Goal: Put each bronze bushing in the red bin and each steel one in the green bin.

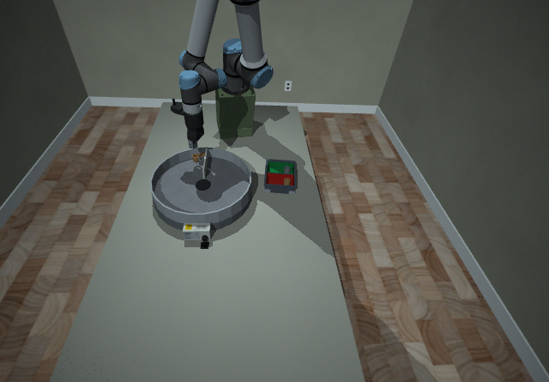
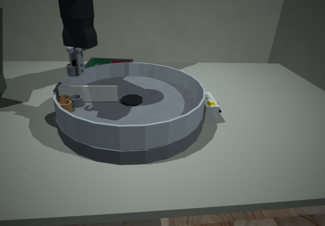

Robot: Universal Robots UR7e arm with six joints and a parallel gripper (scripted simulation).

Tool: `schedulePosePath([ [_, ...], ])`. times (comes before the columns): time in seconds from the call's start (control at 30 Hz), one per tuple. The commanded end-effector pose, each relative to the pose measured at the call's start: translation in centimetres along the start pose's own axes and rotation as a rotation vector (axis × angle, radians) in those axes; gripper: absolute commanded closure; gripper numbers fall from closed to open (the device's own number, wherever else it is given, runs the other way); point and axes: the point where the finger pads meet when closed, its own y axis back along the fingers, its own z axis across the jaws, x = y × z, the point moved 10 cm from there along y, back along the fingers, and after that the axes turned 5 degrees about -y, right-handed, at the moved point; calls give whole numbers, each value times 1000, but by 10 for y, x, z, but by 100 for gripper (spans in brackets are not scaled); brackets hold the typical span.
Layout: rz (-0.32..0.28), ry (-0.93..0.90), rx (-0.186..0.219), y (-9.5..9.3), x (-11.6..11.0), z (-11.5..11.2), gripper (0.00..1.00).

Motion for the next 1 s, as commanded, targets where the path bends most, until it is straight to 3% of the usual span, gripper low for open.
schedulePosePath([
  [0.0,0,14,1,0,-26,14,100],
  [0.07,0,24,1,0,-45,24,100],
  [0.17,0,24,1,0,-45,24,100],
  [0.33,0,48,1,0,-90,49,100],
  [0.53,0,49,1,0,-92,50,100],
  [0.7,0,74,1,0,-139,76,100],
  [0.8,0,74,1,0,-139,76,100],
  [0.97,0,98,1,0,-183,101,100],
])
